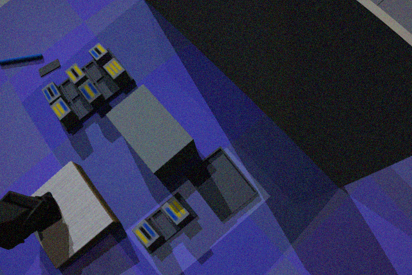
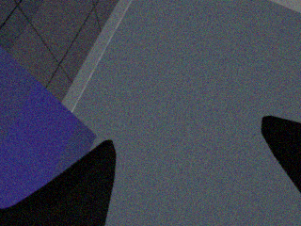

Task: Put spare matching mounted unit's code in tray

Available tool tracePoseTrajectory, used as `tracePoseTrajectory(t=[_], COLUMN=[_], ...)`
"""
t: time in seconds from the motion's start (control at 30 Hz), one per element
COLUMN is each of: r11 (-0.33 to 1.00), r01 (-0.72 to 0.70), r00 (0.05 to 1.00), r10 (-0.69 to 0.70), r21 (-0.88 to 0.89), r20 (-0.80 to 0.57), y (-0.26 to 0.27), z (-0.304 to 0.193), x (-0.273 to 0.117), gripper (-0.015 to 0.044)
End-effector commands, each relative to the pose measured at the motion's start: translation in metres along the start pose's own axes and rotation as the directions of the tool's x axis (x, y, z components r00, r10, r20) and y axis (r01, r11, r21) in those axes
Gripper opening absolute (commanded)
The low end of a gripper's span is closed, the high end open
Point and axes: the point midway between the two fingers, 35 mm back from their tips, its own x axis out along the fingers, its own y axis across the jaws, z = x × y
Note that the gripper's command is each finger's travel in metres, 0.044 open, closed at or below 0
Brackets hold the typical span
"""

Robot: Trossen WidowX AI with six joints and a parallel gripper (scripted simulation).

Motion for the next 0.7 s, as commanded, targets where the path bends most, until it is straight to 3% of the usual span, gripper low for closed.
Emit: tracePoseTrajectory(t=[0.0, 0.27, 0.47, 0.67], r11=[1.000, 0.998, 0.996, 0.993], r01=[0.000, -0.018, -0.072, -0.107], r00=[1.000, 0.999, 0.951, 0.834], r10=[0.000, 0.015, 0.055, 0.112], r21=[0.000, 0.063, 0.047, -0.041], r20=[0.000, 0.041, 0.303, 0.540], y=[0.000, 0.005, 0.016, 0.038], z=[0.000, 0.006, 0.042, 0.055], x=[0.000, -0.009, -0.097, -0.198], gripper=[0.0426, 0.0440, 0.0440, 0.0440])
